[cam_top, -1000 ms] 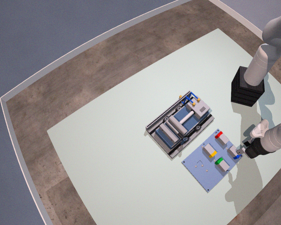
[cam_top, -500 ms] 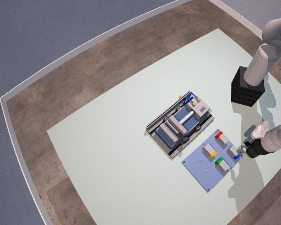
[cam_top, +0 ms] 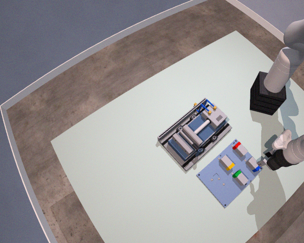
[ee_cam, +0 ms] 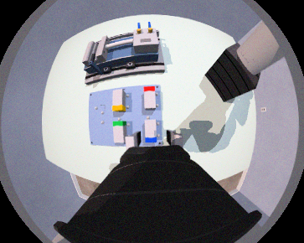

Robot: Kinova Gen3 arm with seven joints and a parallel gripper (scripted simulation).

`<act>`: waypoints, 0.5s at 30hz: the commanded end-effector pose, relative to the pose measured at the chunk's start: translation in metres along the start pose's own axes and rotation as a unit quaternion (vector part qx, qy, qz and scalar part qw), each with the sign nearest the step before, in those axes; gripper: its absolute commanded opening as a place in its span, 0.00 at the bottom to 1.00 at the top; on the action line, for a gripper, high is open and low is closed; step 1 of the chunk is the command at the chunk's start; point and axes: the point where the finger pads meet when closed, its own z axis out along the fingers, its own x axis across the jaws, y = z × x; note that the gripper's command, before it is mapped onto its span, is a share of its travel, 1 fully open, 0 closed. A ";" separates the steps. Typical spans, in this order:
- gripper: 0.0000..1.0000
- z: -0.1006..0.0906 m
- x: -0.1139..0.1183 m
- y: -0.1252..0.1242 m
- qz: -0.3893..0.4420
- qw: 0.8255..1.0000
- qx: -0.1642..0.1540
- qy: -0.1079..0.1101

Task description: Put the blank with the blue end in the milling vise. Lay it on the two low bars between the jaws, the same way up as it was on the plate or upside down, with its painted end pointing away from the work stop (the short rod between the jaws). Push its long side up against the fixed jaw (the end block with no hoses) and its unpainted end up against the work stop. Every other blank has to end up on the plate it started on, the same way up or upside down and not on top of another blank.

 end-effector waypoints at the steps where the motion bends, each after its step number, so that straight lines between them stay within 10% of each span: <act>1: 1.00 -0.002 -0.002 0.000 0.001 1.000 -0.001 -0.001; 15: 1.00 -0.005 -0.004 -0.001 0.000 1.000 -0.001 -0.001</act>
